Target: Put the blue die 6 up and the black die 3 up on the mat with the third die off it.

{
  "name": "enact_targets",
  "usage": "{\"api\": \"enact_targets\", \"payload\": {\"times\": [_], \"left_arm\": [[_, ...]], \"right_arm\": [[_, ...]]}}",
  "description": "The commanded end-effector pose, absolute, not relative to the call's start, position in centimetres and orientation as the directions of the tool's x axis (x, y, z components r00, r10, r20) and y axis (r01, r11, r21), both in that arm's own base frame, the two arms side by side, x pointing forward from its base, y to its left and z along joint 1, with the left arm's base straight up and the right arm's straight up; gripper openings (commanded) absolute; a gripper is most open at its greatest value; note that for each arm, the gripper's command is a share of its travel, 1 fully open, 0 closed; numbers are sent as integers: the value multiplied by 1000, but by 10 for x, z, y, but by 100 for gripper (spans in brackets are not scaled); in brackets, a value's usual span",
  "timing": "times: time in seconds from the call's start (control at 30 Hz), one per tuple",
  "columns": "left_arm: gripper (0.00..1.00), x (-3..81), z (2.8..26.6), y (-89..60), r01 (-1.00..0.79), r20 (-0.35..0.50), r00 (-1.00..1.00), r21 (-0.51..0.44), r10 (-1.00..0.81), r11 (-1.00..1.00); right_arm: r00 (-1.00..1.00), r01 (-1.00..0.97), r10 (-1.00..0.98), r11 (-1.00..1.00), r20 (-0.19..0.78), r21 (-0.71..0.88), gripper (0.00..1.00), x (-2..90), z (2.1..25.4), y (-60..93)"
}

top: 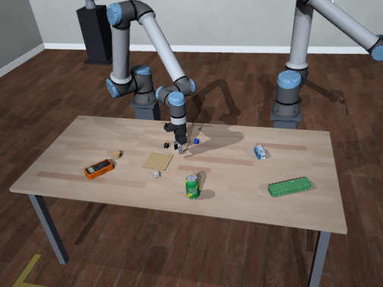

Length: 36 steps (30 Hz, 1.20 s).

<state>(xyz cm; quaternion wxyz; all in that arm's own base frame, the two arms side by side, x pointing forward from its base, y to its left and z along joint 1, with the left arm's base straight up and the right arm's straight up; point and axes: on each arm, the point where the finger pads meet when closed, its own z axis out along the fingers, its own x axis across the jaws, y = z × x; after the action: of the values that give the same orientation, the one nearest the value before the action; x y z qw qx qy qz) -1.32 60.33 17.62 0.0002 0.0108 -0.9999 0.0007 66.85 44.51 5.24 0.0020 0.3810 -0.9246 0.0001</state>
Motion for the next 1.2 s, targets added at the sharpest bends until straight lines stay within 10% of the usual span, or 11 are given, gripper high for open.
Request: {"api": "enact_targets", "payload": {"times": [0.0, 1.17], "left_arm": [[100, -13, 177, 604, -22, 0, -1000, 0, -22, 1000], [100, -13, 177, 604, -22, 0, -1000, 0, -22, 1000]], "right_arm": [[-711, -704, -704, 711, 0, 0, 100, 622, 55, 467], [-711, -704, -704, 711, 0, 0, 100, 534, 54, 507]]}}
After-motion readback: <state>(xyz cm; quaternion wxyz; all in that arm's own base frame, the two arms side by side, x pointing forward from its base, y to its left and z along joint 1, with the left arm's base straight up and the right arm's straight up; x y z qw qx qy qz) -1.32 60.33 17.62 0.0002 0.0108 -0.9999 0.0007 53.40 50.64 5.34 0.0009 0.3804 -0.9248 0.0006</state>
